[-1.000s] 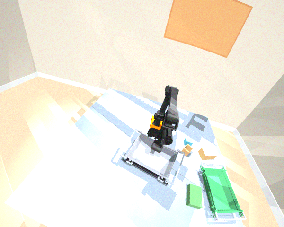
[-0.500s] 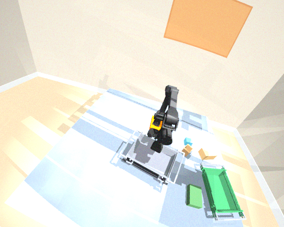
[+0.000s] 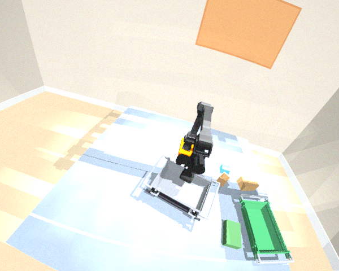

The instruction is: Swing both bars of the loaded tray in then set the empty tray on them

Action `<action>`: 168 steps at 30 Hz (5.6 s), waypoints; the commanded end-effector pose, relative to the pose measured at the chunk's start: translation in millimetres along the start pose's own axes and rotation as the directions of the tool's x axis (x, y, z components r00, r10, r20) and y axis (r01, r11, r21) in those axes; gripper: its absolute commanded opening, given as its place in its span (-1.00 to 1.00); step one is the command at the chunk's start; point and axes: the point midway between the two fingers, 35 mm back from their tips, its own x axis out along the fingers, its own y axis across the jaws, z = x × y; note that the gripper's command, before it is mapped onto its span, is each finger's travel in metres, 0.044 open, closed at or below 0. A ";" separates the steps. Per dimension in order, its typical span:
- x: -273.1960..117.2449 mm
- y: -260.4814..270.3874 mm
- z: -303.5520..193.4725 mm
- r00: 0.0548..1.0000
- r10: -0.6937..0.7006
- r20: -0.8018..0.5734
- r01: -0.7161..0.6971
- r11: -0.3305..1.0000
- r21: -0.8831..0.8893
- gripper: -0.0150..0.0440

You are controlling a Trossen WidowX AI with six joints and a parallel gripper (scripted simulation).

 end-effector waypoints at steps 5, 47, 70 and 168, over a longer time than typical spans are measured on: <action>5.1 -4.5 0.0 1.000 -0.017 -0.002 0.017 1.000 0.002 -0.49; 13.9 -7.1 0.0 1.000 -0.017 -0.002 0.017 1.000 0.002 -0.49; 13.9 -7.1 0.0 1.000 -0.017 -0.002 0.017 1.000 0.002 -0.49; 23.2 -9.2 -0.1 1.000 -0.018 -0.002 0.018 1.000 0.002 0.50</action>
